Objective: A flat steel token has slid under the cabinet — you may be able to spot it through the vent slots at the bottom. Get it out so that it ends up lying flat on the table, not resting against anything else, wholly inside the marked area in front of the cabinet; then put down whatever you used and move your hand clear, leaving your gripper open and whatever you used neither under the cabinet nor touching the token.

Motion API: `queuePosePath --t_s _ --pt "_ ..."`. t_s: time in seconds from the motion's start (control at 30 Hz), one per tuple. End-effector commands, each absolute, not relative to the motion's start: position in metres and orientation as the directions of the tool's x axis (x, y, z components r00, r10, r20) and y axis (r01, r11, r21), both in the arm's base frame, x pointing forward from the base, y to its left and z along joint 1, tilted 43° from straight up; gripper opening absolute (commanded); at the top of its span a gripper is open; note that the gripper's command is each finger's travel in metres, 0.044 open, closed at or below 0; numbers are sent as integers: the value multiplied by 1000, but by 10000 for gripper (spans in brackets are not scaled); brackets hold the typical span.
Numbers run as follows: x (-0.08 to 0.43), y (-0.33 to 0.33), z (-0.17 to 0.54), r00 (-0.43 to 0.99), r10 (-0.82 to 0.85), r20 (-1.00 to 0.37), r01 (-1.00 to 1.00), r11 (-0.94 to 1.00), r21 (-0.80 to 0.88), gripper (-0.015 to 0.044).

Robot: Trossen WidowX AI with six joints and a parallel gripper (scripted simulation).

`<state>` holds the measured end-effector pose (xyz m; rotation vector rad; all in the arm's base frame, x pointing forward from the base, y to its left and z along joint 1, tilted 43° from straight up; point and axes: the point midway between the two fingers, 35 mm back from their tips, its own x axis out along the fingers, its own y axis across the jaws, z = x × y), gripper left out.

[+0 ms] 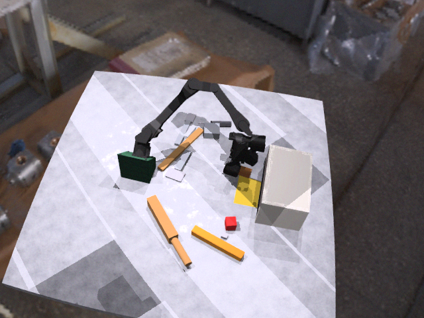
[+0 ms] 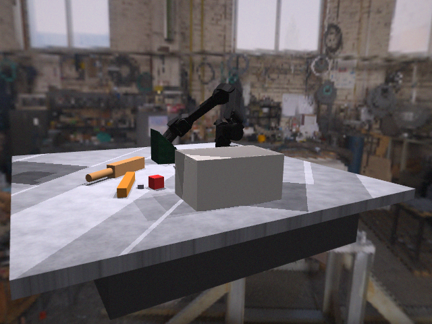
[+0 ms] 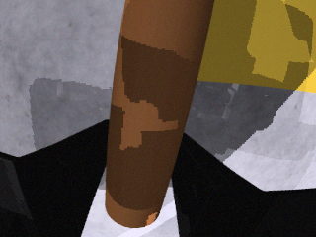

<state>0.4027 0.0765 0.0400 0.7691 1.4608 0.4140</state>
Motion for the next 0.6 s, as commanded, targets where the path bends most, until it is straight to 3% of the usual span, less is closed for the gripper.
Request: queuePosePath --t_s 0.0,0.57 --pt "408 76 40 102 681 -725 191 702 687 0" --pt "418 70 35 102 681 -725 191 702 686 0"
